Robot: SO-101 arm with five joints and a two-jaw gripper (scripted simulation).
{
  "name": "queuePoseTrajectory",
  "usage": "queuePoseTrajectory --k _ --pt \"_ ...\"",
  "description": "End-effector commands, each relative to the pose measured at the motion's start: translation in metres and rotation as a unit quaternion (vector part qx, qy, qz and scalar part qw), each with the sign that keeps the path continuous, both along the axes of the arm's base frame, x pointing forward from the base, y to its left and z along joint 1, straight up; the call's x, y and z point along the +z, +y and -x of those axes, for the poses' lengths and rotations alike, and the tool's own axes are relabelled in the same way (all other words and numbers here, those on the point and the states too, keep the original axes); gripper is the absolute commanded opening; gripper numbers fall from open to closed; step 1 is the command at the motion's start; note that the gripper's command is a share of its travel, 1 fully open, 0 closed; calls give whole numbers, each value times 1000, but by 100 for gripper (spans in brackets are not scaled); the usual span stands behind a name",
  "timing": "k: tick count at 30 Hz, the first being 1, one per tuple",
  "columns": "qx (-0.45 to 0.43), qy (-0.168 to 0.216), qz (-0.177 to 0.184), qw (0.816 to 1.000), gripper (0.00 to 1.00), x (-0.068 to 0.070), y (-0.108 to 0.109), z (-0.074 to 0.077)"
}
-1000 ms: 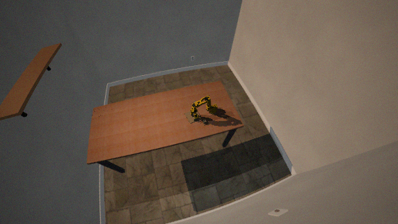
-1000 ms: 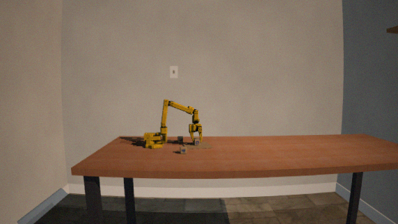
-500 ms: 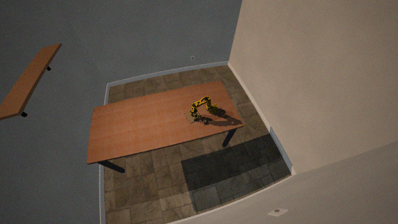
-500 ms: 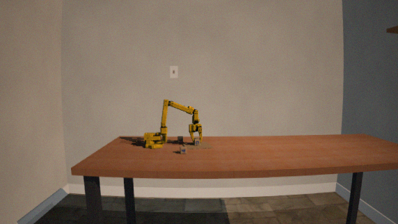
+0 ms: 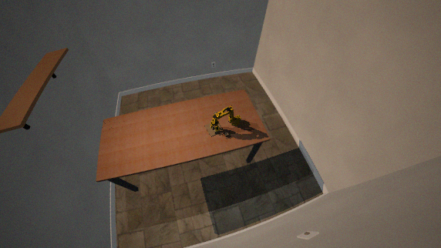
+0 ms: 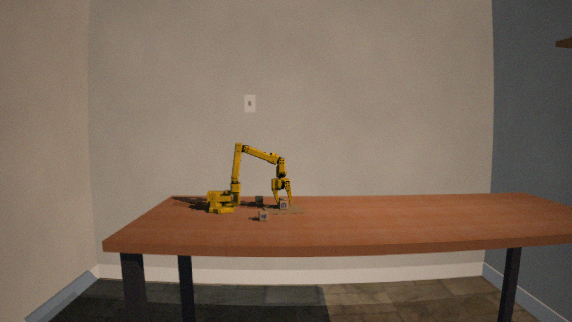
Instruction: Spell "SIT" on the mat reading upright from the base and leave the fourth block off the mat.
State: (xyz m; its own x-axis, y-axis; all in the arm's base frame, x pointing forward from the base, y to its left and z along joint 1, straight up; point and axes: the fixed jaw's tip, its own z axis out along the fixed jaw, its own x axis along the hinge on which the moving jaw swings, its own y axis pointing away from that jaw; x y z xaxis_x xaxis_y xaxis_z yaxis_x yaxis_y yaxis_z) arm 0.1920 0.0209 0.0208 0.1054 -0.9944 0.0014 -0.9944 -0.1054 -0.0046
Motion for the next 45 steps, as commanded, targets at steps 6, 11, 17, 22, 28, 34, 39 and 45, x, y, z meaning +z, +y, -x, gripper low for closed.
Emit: queuePoseTrajectory --k 6,11,17,22,28,34,39,45 --pt "0 -33 -5 999 33 10 2 -9" --pt "0 -33 -5 999 35 10 2 -9" --pt "0 -33 -5 999 36 10 2 -9" --pt "0 -33 -5 999 36 12 2 -9" --pt "0 -33 -5 999 36 25 2 -10" --pt "0 -33 -5 999 36 40 2 -10" --pt "0 -33 -5 999 36 57 2 -8" --pt "0 -33 -5 999 36 69 2 -5"
